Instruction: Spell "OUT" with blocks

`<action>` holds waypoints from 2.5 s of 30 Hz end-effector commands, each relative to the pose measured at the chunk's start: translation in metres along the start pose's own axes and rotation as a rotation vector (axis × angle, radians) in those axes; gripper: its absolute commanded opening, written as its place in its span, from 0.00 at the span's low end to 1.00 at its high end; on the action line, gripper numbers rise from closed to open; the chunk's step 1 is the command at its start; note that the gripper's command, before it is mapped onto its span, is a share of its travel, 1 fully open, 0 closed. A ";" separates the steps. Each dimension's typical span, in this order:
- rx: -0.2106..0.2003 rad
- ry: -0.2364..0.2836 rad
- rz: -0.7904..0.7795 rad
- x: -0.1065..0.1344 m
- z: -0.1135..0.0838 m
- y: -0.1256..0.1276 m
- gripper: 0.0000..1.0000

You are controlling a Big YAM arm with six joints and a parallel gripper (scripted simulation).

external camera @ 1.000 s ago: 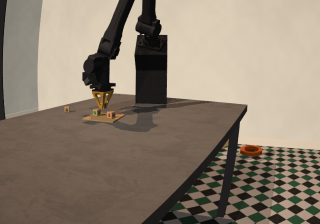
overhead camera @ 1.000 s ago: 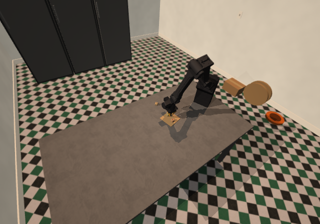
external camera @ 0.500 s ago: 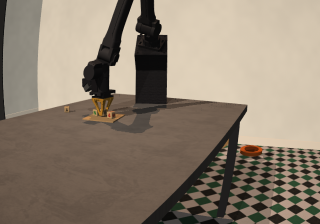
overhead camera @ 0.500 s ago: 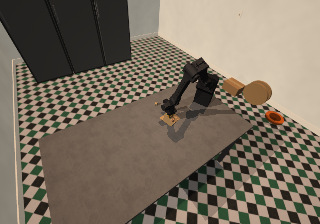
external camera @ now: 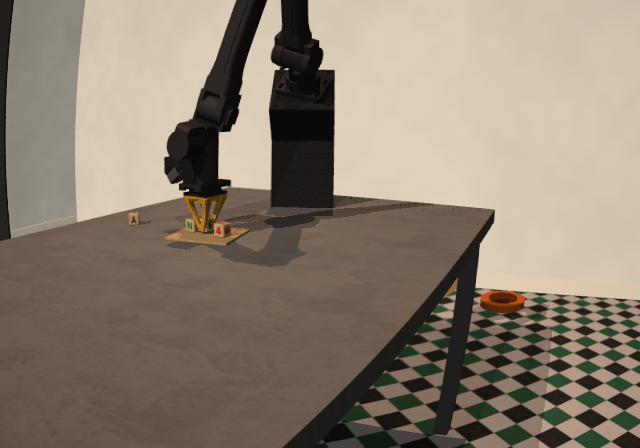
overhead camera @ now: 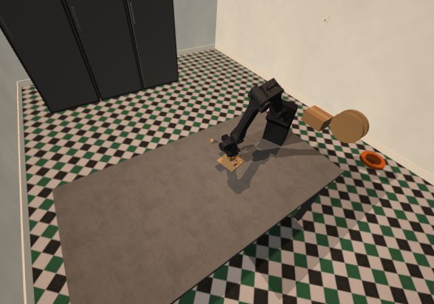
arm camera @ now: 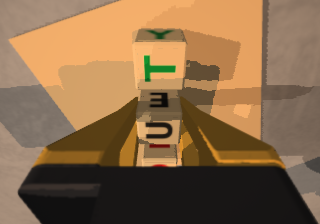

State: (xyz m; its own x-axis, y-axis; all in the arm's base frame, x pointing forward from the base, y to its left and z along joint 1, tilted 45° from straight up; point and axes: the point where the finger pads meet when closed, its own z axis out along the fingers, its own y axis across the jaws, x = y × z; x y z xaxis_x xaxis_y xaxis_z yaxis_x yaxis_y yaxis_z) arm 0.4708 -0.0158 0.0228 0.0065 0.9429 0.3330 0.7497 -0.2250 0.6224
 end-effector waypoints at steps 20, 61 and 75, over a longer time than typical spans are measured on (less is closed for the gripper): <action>-0.024 0.006 -0.008 0.013 -0.006 0.006 0.20; -0.023 0.007 -0.008 0.013 -0.004 0.004 0.20; -0.014 0.005 -0.004 0.011 0.000 0.001 0.20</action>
State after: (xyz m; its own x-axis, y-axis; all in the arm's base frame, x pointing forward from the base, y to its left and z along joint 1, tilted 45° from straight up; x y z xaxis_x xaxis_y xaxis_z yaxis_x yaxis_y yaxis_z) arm 0.4707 -0.0116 0.0240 0.0052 0.9437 0.3309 0.7481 -0.2233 0.6249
